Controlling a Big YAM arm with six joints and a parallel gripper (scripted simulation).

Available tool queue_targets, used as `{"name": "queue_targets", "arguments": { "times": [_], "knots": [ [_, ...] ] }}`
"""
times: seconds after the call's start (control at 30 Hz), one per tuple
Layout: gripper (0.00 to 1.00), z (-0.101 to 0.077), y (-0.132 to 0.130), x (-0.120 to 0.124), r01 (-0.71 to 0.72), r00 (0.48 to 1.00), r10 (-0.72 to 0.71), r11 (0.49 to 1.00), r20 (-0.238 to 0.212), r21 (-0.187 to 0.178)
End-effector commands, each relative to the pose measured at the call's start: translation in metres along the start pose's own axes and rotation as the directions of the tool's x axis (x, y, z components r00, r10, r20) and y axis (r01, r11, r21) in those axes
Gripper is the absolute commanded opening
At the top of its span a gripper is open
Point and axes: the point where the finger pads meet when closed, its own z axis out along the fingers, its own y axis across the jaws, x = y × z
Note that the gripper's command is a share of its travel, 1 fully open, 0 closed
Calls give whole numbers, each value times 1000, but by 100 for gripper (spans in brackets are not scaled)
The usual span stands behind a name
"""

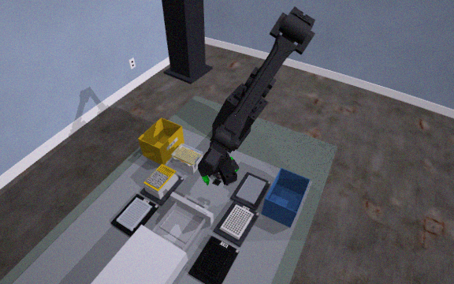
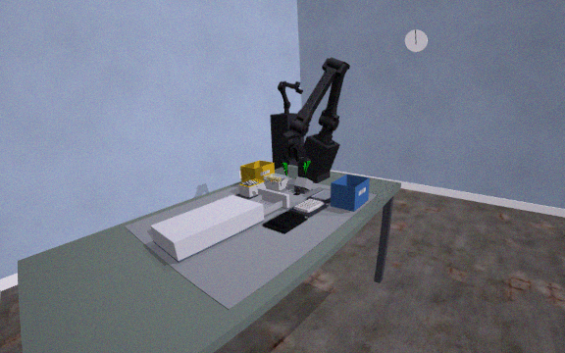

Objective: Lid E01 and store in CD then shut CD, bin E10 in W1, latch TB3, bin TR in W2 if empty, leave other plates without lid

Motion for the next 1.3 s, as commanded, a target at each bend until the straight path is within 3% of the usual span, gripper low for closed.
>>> {"name": "queue_targets", "arguments": {
  "times": [0.0,0.17,0.33,0.67,0.73,0.9,1.27],
  "knots": [
    [100,-11,7,-15,-172,985,171,985,33,27],
    [100,-11,19,-16,-269,963,268,963,36,23],
    [100,-10,39,-19,-425,905,425,905,39,15],
    [100,-9,79,-24,-699,715,698,716,41,0],
    [100,-9,79,-24,-699,715,698,716,41,0],
    [100,-8,100,-25,-806,591,806,591,37,-8],
    [100,-7,140,-31,-807,590,806,591,36,-11]
  ]
}}
